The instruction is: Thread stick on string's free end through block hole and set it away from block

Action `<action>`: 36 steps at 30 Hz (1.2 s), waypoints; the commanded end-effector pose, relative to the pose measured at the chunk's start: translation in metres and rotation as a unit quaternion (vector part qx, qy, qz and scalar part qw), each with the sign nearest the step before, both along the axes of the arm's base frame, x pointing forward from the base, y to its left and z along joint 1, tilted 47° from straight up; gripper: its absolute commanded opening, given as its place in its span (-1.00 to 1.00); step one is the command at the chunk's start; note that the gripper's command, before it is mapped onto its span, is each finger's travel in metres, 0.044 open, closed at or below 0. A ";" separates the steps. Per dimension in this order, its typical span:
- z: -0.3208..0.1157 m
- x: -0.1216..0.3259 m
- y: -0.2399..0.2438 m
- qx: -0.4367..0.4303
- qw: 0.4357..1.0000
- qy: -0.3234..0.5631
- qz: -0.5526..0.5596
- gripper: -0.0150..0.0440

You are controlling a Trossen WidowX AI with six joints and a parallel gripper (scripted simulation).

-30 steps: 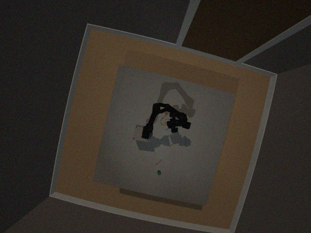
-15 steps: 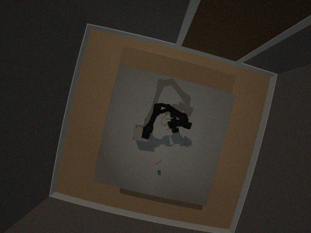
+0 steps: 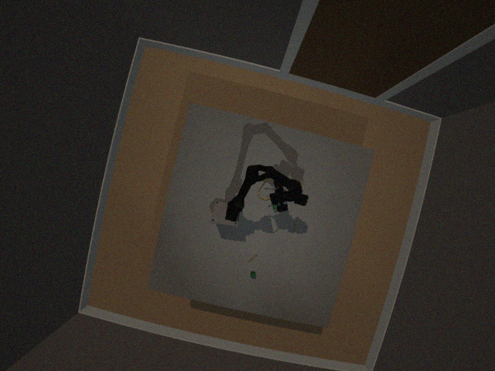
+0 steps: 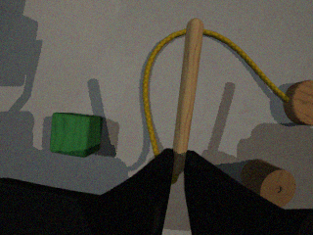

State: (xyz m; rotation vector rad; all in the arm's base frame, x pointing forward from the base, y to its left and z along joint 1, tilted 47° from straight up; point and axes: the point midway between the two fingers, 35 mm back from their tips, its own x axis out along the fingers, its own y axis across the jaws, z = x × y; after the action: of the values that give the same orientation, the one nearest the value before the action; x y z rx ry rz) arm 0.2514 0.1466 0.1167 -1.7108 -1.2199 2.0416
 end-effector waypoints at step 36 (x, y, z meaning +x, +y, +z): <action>0.006 0.051 0.008 0.012 0.999 -0.025 -0.032 -0.49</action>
State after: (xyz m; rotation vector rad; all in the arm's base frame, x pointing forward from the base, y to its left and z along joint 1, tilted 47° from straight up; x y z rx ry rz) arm 0.2962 0.1532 0.1210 -1.7693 -1.1870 1.9669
